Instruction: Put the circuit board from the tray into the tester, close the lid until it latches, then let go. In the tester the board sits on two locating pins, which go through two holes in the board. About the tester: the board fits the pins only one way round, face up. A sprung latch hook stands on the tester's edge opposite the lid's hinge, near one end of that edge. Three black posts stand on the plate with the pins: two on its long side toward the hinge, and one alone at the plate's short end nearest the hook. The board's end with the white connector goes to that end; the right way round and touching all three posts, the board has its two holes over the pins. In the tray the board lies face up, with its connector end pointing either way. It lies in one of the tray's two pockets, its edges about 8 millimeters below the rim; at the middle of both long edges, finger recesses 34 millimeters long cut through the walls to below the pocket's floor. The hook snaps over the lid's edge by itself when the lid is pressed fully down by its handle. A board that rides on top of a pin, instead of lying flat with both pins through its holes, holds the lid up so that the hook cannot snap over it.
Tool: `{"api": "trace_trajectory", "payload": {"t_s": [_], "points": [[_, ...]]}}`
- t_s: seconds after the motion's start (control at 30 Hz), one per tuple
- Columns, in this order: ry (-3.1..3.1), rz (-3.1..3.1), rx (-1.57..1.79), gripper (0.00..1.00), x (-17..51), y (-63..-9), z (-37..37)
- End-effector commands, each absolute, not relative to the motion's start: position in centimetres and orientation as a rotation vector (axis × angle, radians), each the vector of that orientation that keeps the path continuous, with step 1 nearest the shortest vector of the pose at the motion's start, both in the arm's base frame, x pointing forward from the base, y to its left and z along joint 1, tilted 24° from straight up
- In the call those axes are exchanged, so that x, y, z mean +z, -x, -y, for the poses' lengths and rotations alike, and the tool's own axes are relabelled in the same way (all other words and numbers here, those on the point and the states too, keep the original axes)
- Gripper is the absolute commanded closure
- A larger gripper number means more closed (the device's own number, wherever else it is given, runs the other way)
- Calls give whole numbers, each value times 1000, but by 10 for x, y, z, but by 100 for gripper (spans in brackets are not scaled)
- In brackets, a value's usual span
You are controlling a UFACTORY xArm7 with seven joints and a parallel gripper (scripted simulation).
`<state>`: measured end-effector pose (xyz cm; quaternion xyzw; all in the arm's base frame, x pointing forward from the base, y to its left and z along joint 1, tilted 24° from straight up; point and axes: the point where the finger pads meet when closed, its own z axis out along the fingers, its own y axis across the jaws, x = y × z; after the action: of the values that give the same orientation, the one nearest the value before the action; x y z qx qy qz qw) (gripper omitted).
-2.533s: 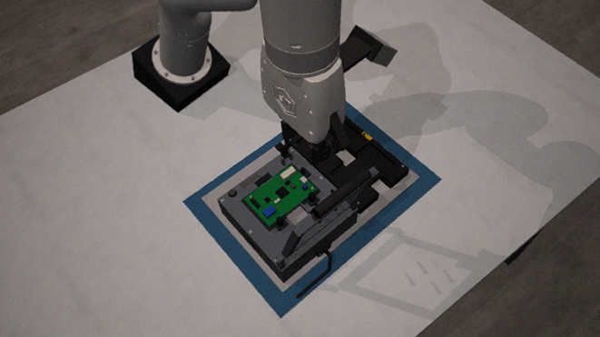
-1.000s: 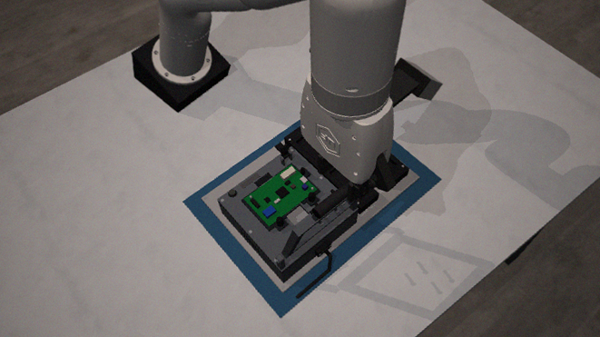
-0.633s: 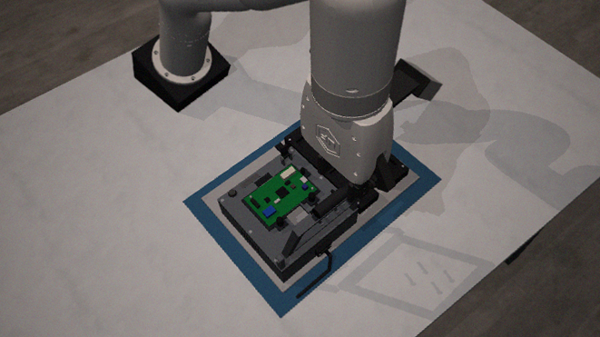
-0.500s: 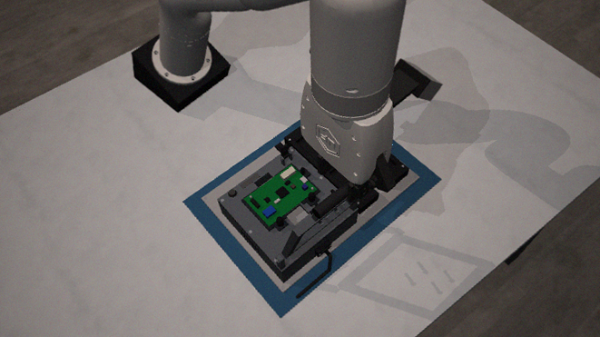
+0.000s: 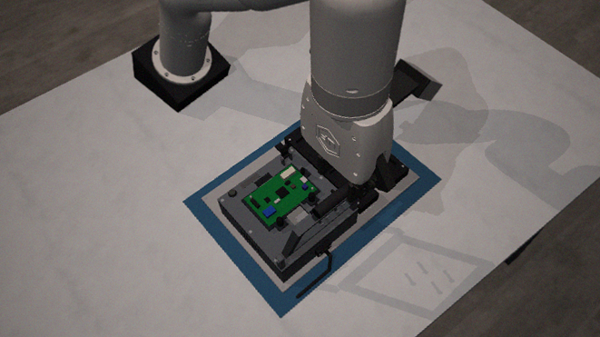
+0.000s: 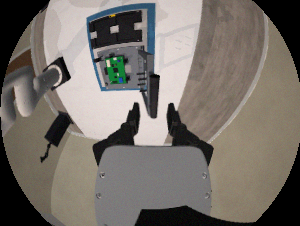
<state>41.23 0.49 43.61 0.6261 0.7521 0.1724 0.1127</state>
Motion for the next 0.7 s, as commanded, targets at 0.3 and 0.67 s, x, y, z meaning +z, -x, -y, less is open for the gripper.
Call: {"api": "trace_trajectory", "payload": {"t_s": [0.3, 0.67], "points": [[-1835, -2203, 509, 49, 438, -413, -5], [-1835, -2203, 509, 49, 434, -415, -5]]}}
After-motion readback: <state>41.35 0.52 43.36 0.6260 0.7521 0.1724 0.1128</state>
